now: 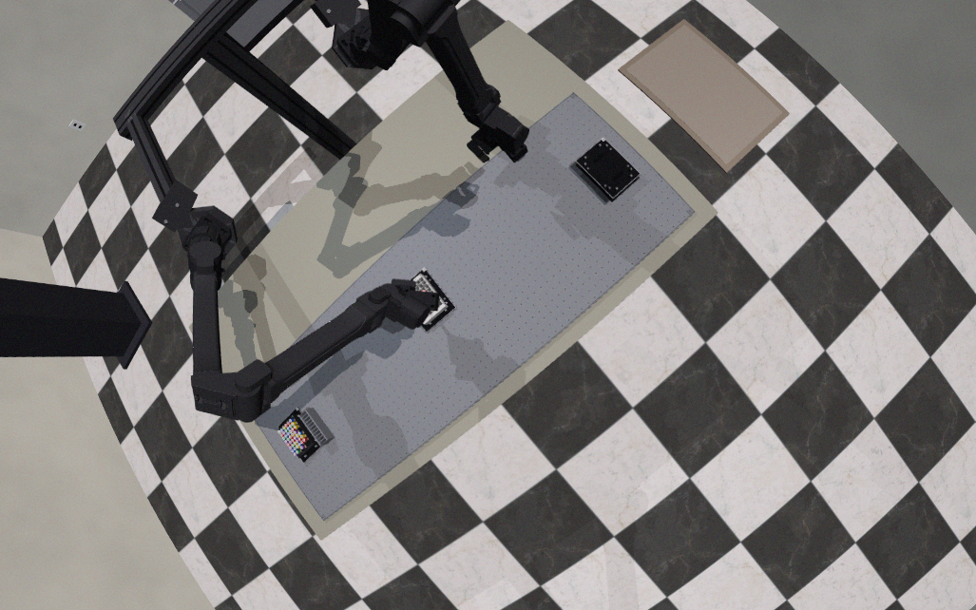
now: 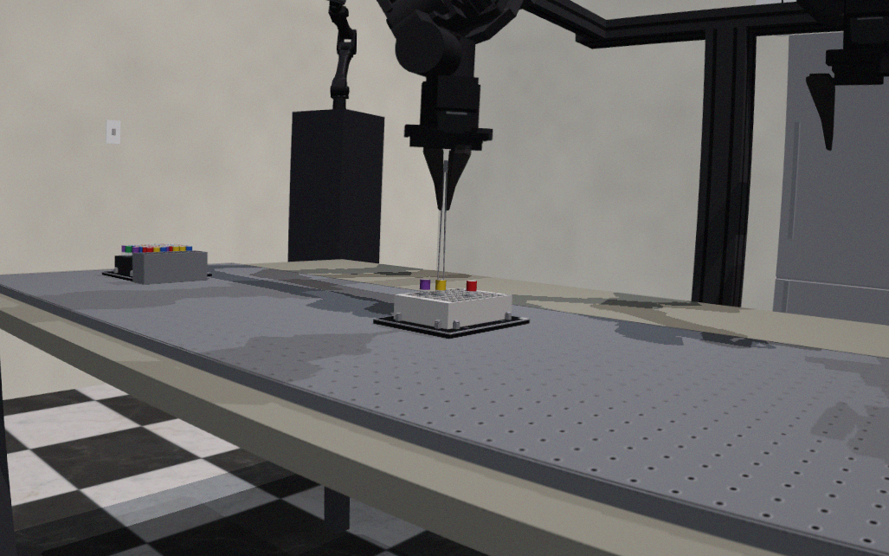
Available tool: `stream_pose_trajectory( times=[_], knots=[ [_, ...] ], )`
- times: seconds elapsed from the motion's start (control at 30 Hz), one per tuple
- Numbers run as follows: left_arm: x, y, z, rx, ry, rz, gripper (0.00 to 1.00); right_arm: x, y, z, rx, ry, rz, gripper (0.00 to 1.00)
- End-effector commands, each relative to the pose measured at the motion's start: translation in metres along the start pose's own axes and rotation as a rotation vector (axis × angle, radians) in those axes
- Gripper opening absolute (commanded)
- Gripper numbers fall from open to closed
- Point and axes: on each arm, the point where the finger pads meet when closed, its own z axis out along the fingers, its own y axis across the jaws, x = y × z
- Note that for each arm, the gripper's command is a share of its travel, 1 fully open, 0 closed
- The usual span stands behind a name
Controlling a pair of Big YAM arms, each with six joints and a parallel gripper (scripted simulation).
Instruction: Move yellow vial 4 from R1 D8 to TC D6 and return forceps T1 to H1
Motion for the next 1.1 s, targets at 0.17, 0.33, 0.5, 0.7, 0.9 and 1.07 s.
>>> stream_pose_trajectory(
  times=[0.17, 0.33, 0.5, 0.7, 0.9, 1.07],
  knots=[
    [-0.0152, 0.0055, -0.0070, -0.015, -0.049, 0.012, 1.00, -0.0003, -0.0036, 0.0032, 0.006, -0.005, -0.005, 0.07],
    [-0.0152, 0.0055, -0.0070, -0.015, -0.049, 0.012, 1.00, 0.0004, -0.0035, 0.0033, 0.006, -0.004, -0.005, 0.07],
    [-0.0152, 0.0055, -0.0070, -0.015, -0.049, 0.012, 1.00, 0.0012, -0.0034, 0.0033, 0.006, -0.004, -0.005, 0.07],
    [-0.0152, 0.0055, -0.0070, -0.015, -0.049, 0.012, 1.00, 0.0018, -0.0034, 0.0033, 0.006, -0.003, -0.005, 0.07],
    [-0.0152, 0.0055, -0.0070, -0.015, -0.049, 0.012, 1.00, 0.0027, -0.0033, 0.0034, 0.006, -0.002, -0.006, 0.07],
    [-0.0152, 0.0055, -0.0070, -0.015, -0.049, 0.012, 1.00, 0.0035, -0.0032, 0.0034, 0.005, -0.001, -0.006, 0.07]
  ],
)
